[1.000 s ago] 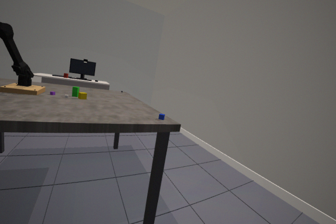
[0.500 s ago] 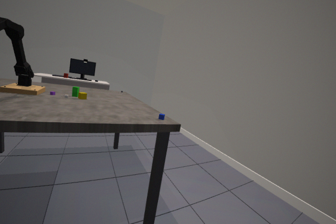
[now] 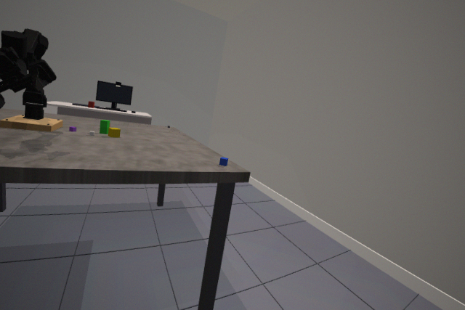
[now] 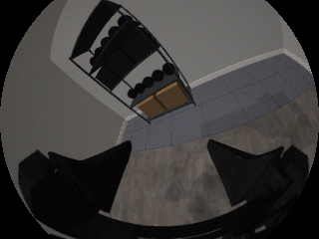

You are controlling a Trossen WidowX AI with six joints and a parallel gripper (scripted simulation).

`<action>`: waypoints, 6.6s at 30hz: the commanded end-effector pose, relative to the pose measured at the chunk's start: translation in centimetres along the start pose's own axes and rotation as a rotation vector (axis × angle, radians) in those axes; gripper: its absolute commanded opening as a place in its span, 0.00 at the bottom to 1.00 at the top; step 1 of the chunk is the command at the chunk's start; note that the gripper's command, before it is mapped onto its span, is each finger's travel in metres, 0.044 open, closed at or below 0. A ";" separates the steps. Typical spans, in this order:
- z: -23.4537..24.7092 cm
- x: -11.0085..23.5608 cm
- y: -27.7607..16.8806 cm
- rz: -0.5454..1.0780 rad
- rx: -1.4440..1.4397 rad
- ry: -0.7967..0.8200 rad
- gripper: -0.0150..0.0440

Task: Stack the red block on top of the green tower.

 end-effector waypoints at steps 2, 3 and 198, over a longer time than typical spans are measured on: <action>4.7 -0.1 -4.3 0.110 0.029 0.043 1.00; 5.7 0.0 -5.3 0.134 0.036 0.053 1.00; 23.4 42.6 -42.5 1.234 1.506 0.348 0.25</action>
Point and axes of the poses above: the point midway between the two fingers, 35 mm back from their tips, its own x axis back along the fingers, its own z axis across the jaws, y = z × x, the point moved 1 cm from there along x, back along the fingers, and after that the axes turned 5 degrees about x, right-handed, at the moved point
